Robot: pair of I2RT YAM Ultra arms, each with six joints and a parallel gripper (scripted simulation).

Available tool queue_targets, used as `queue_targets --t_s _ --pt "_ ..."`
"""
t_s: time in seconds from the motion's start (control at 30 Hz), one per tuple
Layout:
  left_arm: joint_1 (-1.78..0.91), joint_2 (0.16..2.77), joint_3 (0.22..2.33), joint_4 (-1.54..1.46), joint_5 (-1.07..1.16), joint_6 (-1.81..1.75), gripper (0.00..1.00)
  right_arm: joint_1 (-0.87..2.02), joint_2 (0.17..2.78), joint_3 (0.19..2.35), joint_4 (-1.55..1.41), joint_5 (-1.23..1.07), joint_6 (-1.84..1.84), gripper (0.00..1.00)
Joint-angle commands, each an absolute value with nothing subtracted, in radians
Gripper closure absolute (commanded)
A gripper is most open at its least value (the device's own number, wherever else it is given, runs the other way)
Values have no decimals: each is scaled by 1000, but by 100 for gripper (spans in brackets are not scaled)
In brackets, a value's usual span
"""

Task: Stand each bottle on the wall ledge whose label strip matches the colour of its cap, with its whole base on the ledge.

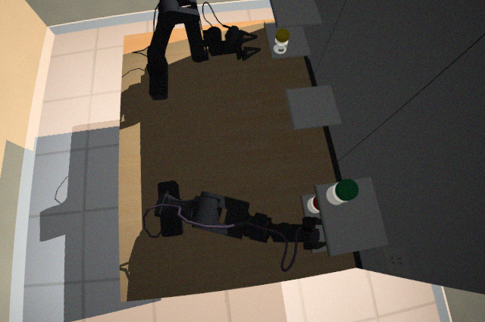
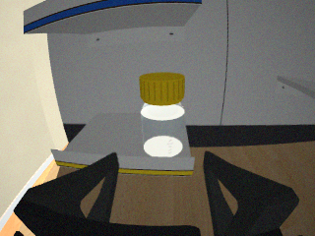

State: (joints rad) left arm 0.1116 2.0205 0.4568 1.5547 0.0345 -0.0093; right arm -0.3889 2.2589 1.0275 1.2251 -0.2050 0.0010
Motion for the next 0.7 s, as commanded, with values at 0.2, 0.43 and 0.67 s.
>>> queue_targets --t_s 0.2,0.43,0.67 --pt "110 2012 460 1571 33 -10 28 -429 2202 943 1235 -187 0 51" --pt "110 2012 460 1571 33 -10 28 -442 2172 880 1270 -216 1 51" --pt "110 2012 460 1571 33 -10 28 -435 2147 843 1304 -257 0 51"
